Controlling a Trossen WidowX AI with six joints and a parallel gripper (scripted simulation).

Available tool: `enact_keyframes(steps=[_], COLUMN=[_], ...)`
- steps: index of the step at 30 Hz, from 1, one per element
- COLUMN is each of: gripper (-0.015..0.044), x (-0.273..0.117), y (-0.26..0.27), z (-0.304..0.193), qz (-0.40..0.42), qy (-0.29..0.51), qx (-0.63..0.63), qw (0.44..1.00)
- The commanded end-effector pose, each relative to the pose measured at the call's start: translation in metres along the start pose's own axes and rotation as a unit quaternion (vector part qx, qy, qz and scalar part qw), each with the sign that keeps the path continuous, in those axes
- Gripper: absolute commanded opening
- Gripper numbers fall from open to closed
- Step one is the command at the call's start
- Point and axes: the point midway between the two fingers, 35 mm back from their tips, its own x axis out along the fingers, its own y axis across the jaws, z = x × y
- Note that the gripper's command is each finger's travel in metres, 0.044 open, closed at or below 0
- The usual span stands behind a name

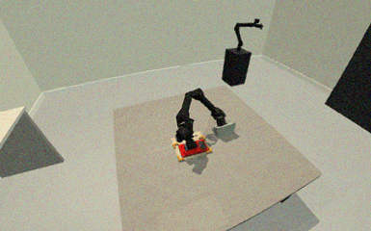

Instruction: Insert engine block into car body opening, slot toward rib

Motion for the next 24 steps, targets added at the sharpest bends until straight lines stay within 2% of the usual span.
enact_keyframes(steps=[1,24], gripper=[0.0158,0.0158], x=[0.0011,0.0068], y=[0.0003,0.0000], z=[-0.0003,0.0000], qz=[0.002,0.002], qy=[0.001,0.001], qx=[-0.012,0.005], qw=[1.000,1.000])
